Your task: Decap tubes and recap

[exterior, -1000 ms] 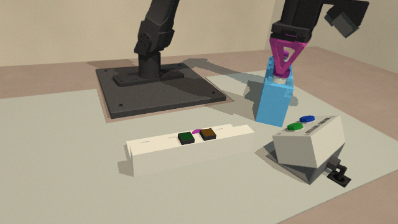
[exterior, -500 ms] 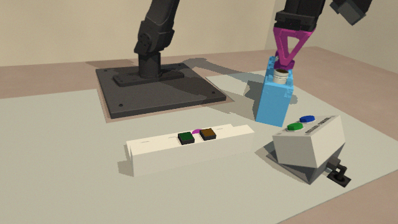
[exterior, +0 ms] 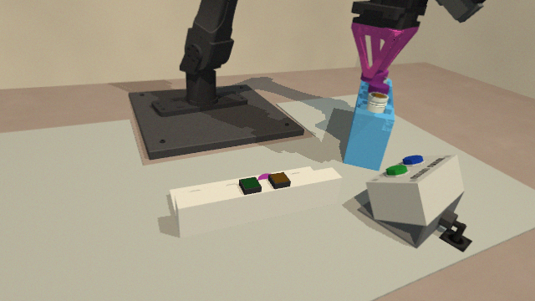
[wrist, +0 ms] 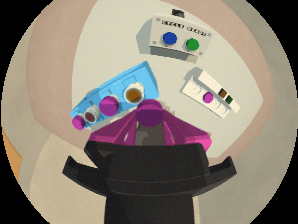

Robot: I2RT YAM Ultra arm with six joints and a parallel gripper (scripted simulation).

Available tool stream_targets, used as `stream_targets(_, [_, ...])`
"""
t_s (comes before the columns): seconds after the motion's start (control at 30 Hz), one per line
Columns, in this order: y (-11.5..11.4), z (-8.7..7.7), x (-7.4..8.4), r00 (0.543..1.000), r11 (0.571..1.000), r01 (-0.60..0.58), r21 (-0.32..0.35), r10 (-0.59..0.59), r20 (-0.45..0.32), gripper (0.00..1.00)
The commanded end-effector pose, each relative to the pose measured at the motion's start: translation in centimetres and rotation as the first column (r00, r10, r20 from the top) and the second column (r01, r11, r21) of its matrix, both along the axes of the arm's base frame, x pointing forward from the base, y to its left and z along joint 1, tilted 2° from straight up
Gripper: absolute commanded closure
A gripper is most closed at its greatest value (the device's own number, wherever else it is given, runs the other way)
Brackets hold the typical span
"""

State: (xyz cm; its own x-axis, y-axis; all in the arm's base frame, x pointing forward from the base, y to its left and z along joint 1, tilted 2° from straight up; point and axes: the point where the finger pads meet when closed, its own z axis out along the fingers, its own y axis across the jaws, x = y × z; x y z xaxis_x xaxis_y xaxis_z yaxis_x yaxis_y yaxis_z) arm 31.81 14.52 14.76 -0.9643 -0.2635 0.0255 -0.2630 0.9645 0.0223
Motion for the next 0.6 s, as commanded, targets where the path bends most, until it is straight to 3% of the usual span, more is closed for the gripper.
stream_targets(0.0, [-2.4, 0.3, 0.0, 0.961, 0.961, 0.276, -0.006, -0.276, 0.005, 1.00])
stream_targets(0.03, [-2.4, 0.3, 0.0, 0.959, 0.959, 0.284, -0.006, -0.284, 0.005, 1.00])
stream_targets(0.1, [-4.1, 0.3, -0.1, 0.901, 0.901, 0.435, -0.011, -0.435, 0.004, 1.00])
stream_targets(0.37, [-10.8, 0.2, -0.4, 0.901, 0.901, 0.435, -0.012, -0.435, 0.005, 1.00])
stream_targets(0.43, [-10.8, 0.2, -0.4, 0.901, 0.901, 0.435, -0.012, -0.435, 0.005, 1.00])
stream_targets(0.57, [-14.1, 0.1, -0.5, 0.901, 0.901, 0.435, -0.013, -0.435, 0.006, 1.00])
